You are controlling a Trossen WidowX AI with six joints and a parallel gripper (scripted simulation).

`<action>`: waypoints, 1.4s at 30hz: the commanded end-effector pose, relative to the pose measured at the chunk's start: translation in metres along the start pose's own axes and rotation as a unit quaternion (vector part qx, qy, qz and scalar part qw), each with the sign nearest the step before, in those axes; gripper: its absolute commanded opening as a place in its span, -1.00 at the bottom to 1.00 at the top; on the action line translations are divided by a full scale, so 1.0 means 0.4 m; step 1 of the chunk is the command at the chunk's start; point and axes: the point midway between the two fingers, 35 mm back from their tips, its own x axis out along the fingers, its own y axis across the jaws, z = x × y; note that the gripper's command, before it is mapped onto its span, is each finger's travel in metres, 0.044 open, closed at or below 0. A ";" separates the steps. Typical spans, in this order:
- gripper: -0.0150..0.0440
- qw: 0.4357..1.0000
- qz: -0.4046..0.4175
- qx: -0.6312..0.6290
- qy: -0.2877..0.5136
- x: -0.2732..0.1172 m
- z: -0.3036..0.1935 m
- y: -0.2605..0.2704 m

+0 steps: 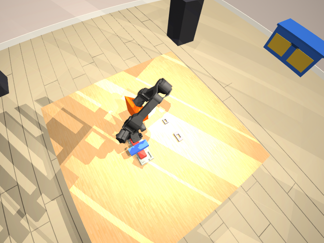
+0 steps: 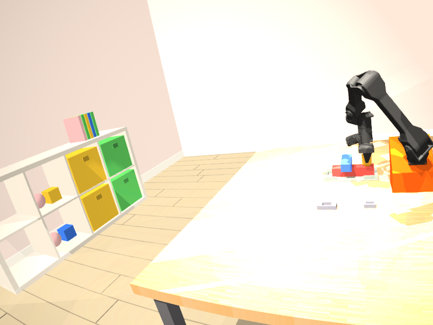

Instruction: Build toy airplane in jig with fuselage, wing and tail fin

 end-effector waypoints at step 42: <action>0.39 1.000 0.000 0.004 0.002 -0.232 0.010 -0.013</action>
